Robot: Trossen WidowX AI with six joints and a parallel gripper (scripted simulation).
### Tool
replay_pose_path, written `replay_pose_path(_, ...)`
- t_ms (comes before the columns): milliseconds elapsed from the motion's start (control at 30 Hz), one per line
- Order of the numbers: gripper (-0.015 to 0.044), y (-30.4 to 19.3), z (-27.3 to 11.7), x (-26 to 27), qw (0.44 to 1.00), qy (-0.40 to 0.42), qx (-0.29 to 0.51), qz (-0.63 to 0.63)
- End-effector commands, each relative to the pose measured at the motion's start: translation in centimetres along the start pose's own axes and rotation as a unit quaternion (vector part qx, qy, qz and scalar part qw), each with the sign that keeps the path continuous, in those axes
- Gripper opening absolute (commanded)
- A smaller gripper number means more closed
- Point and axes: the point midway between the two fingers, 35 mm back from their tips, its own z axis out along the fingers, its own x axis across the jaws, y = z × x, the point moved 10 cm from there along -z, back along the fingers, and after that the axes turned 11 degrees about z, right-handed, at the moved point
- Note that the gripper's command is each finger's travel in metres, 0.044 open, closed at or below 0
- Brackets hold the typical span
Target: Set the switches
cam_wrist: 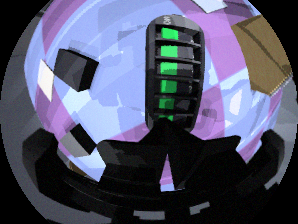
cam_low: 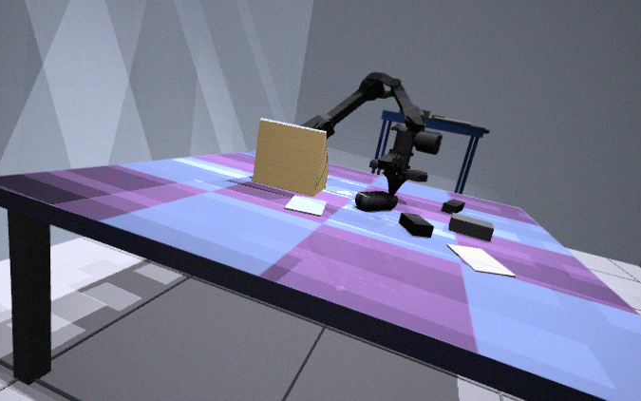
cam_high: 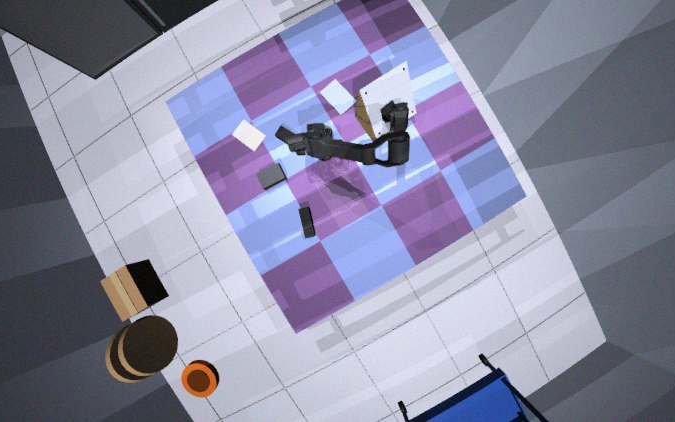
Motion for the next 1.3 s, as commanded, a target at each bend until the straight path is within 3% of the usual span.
replay_pose_path(0, 0.0000, 0.1, 0.5, -0.1, 1.000, -0.004, 0.002, 0.005)
replay_pose_path(367, 0.0000, 0.1, 0.5, -0.1, 1.000, -0.004, 0.002, 0.005)
replay_pose_path(567, 0.0000, 0.2, -4.0, -0.1, 1.000, -0.003, 0.001, 0.005)
replay_pose_path(733, 0.0000, 0.4, -4.1, 0.0, 1.000, -0.003, 0.001, 0.005)
replay_pose_path(900, 0.0000, 5.3, -4.4, -0.2, 1.000, -0.002, 0.000, 0.006)
replay_pose_path(1267, 0.0000, 5.3, -4.4, -0.2, 1.000, -0.002, 0.000, 0.006)
